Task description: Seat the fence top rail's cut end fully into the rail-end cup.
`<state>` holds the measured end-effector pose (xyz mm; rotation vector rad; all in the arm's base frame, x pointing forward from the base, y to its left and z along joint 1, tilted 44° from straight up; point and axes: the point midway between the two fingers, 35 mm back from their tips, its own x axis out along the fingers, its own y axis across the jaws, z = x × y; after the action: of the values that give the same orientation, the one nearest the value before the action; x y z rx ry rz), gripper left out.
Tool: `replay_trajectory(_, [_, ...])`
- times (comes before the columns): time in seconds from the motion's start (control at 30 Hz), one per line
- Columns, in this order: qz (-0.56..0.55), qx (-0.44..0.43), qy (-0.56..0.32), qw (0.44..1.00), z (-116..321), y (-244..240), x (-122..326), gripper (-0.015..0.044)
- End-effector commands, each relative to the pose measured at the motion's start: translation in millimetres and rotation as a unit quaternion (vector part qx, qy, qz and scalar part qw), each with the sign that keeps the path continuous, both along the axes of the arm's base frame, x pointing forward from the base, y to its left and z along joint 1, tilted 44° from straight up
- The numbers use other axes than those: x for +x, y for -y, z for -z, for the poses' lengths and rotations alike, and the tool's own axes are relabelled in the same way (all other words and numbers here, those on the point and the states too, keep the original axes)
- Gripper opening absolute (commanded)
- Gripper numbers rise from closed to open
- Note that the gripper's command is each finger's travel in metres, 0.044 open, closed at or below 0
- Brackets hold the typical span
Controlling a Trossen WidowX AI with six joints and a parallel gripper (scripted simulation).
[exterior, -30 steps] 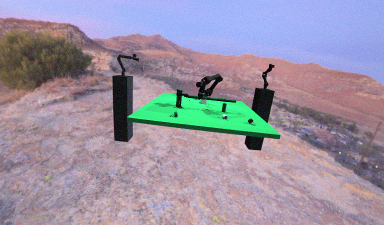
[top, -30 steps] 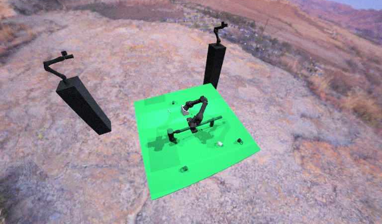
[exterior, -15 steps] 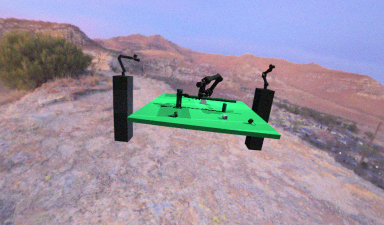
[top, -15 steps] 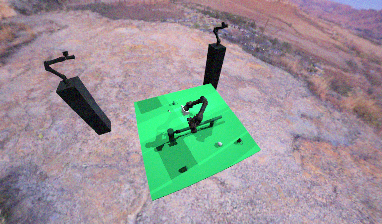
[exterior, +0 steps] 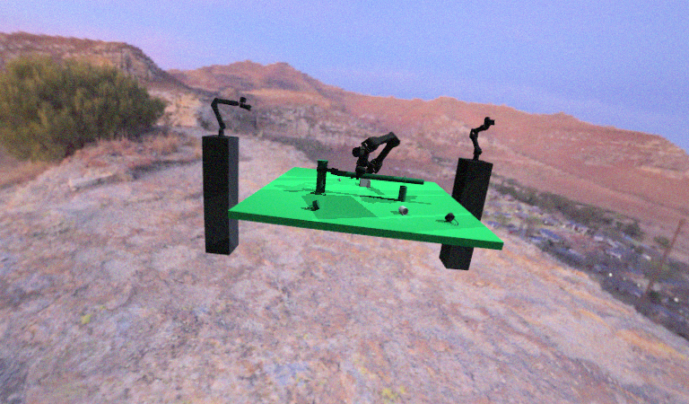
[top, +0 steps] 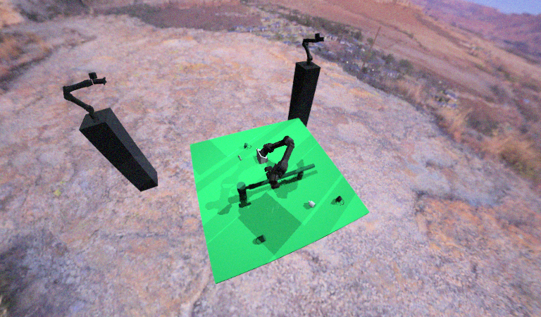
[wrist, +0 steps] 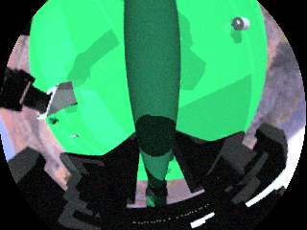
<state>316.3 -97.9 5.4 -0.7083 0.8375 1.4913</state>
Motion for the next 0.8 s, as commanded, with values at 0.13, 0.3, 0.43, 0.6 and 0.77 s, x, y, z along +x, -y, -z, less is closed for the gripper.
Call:
replay_trajectory(0.13, [0.001, -0.003, 0.001, 1.000, 0.1, 2.2, 0.3, 0.0000])
replay_trajectory(0.3, [0.000, 0.000, 0.000, 1.000, 0.0, 0.0, 0.0, 0.0000])
replay_trajectory(0.43, [0.000, 0.000, 0.000, 1.000, -0.1, 0.2, 0.0, 0.0000])
replay_trajectory(0.6, [0.000, -0.002, 0.000, 1.000, -0.5, 1.1, 0.1, 0.0000])
replay_trajectory(0.77, [0.000, -0.003, 0.000, 1.000, -0.9, 2.2, 0.1, 0.0000])
